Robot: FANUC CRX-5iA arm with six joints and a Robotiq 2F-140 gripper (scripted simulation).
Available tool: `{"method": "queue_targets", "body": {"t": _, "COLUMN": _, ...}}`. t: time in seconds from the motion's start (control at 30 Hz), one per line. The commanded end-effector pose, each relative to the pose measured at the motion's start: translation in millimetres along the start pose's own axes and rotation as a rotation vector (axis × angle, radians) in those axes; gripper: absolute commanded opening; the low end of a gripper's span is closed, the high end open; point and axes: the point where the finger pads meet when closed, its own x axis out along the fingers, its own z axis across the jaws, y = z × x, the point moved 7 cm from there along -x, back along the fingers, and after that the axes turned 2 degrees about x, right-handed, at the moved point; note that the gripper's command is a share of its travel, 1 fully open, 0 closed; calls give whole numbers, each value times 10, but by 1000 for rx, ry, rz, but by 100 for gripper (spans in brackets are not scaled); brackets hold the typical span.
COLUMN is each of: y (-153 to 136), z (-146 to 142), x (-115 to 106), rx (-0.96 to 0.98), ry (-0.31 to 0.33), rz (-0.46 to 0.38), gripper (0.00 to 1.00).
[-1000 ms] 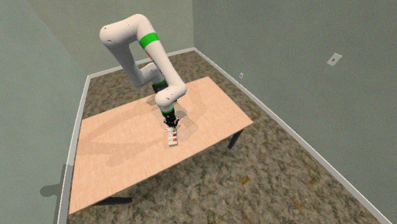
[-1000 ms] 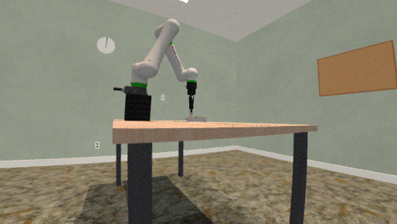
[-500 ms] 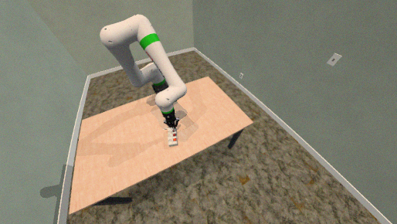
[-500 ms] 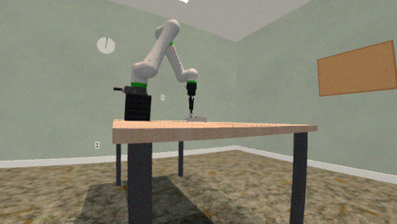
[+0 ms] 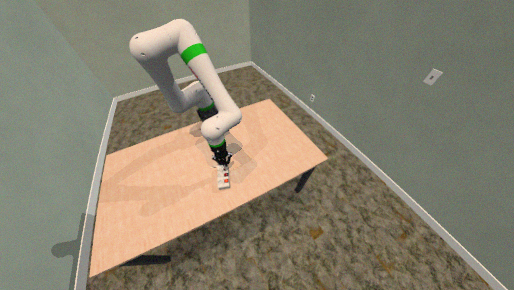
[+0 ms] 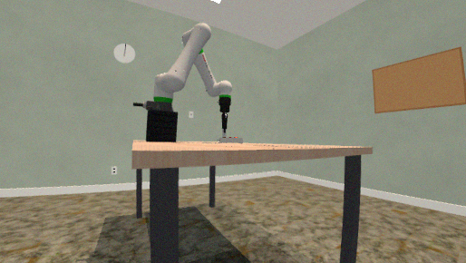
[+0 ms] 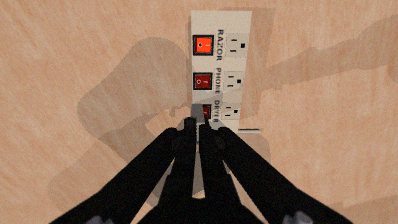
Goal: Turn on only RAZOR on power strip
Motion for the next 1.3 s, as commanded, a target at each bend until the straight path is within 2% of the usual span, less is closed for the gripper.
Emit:
{"method": "queue_targets", "body": {"t": 0.0, "y": 0, "z": 3, "x": 2, "rx": 0, "ry": 0, "rz": 0, "gripper": 0}}
{"method": "queue_targets", "body": {"t": 0.27, "y": 0, "z": 3, "x": -37, "rx": 0, "ry": 0, "rz": 0, "gripper": 0}}
{"method": "queue_targets", "body": {"t": 0.8, "y": 0, "z": 3, "x": -378, "rx": 0, "ry": 0, "rz": 0, "gripper": 0}}
{"method": "queue_targets", "body": {"t": 1.27, "y": 0, "z": 3, "x": -393, "rx": 0, "ry": 0, "rz": 0, "gripper": 0}}
